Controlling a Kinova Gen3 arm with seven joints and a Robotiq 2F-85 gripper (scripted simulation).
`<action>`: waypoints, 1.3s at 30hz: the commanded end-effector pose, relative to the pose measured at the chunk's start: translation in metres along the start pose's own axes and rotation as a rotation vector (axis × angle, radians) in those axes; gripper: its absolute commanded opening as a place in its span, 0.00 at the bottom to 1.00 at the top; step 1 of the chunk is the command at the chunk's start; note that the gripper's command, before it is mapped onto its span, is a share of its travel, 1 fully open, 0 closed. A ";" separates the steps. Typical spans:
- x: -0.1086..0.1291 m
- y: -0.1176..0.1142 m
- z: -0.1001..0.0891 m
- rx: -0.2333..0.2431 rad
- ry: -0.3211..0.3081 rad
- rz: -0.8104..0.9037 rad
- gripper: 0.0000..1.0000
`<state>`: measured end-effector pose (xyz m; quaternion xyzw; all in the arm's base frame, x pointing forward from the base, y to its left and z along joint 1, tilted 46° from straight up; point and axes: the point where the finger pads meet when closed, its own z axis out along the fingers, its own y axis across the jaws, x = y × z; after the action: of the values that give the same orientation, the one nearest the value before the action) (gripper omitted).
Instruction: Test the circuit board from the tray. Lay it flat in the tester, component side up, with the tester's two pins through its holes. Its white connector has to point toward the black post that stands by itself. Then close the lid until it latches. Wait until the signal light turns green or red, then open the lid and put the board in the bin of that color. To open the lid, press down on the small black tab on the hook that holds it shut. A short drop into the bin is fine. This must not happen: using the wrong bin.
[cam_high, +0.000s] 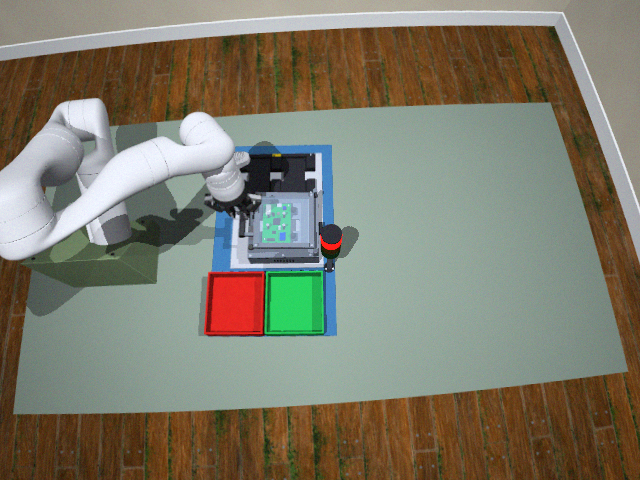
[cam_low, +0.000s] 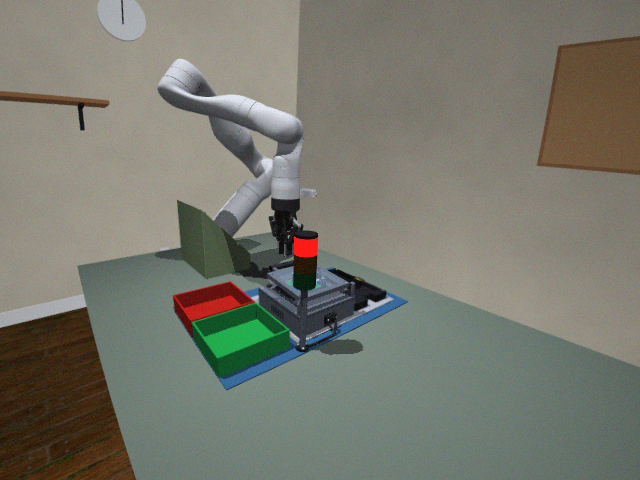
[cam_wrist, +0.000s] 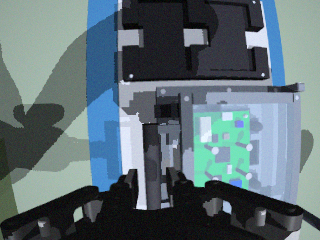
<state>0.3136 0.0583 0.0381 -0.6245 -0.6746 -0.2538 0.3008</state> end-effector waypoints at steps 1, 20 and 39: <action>0.000 0.000 0.000 -0.001 0.000 0.000 0.26; 0.000 0.000 0.000 -0.001 0.000 0.000 0.26; 0.000 0.001 0.015 -0.001 0.000 0.000 0.26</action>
<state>0.3131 0.0681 0.0280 -0.6251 -0.6743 -0.2539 0.3002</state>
